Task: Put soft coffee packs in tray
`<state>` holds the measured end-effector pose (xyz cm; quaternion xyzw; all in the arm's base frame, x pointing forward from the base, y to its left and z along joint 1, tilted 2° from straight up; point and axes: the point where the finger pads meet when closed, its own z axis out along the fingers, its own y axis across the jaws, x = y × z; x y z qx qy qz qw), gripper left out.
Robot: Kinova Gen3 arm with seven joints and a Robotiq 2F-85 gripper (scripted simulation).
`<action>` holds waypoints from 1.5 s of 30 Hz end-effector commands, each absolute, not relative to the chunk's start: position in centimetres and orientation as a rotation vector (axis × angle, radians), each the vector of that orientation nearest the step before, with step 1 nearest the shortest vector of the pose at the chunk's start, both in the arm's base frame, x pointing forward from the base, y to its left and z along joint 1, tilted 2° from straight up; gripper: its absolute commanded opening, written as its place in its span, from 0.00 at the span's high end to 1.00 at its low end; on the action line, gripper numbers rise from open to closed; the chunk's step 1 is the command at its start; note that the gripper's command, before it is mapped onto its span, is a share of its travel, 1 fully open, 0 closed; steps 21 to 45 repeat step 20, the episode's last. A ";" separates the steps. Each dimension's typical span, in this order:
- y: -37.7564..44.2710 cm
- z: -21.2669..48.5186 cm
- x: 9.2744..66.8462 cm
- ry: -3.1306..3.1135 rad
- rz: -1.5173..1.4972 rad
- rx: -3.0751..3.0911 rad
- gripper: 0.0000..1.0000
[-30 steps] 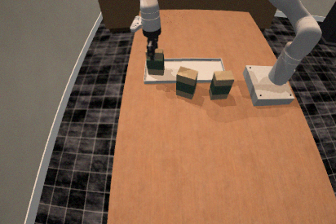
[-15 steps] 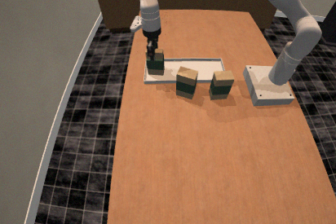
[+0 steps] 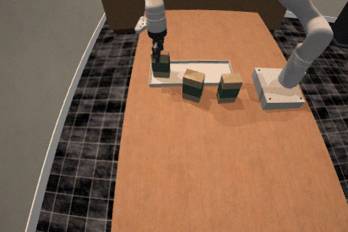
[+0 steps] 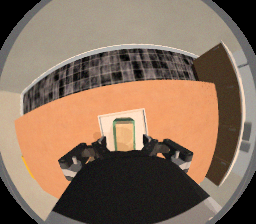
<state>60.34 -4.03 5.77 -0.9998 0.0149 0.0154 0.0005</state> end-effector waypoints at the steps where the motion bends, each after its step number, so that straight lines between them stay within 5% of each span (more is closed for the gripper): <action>1: -4.0 5.9 60.4 0.047 0.044 -3.140 0.18; 45: -4.0 10.4 60.5 0.047 0.044 -3.140 0.18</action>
